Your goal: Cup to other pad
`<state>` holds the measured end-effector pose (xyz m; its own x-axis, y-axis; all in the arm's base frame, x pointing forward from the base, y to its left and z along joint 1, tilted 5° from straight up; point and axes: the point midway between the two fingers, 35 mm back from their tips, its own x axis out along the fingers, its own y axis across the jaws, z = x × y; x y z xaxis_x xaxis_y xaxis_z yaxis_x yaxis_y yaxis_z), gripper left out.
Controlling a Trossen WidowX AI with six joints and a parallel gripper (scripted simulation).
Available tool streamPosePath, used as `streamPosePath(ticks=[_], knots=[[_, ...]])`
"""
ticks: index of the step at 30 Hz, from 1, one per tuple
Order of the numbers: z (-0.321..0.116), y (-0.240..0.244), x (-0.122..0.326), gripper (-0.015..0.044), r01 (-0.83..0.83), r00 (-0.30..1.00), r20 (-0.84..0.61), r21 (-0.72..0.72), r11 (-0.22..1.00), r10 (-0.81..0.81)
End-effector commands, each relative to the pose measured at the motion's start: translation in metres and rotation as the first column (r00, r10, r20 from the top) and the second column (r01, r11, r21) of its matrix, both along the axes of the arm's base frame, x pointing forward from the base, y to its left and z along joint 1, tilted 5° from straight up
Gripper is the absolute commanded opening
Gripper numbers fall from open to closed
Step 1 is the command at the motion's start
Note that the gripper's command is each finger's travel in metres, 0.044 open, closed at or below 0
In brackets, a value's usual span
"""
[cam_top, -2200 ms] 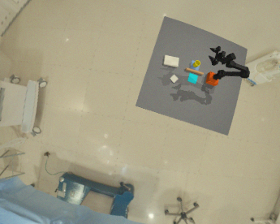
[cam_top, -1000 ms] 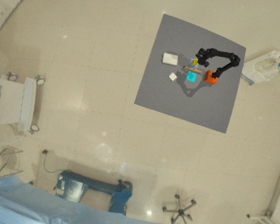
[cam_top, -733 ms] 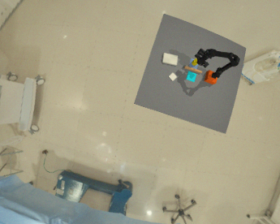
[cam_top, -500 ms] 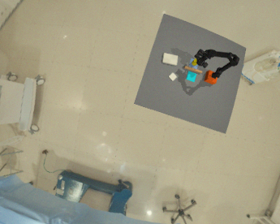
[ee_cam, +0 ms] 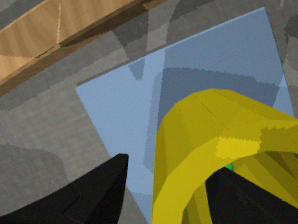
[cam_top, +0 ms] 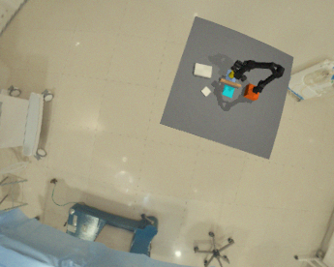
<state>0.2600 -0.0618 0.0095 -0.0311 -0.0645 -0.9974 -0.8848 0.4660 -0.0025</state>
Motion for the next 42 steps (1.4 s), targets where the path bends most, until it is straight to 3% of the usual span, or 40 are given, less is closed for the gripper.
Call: streamPosePath(ticks=[1,8,32,42], knots=[[-0.007,-0.001,-0.002,0.0167,-0.002,1.0,-0.003,-0.004,1.0,0.002],[-0.012,-0.002,-0.003,0.0167,-0.002,1.0,-0.003,-0.004,1.0,0.002],[-0.01,-0.001,-0.002,0.0,0.0,1.0,-0.003,0.001,1.0,0.0],[0.02,0.001,-0.001,0.0,-0.001,1.0,-0.003,-0.001,1.0,0.001]])
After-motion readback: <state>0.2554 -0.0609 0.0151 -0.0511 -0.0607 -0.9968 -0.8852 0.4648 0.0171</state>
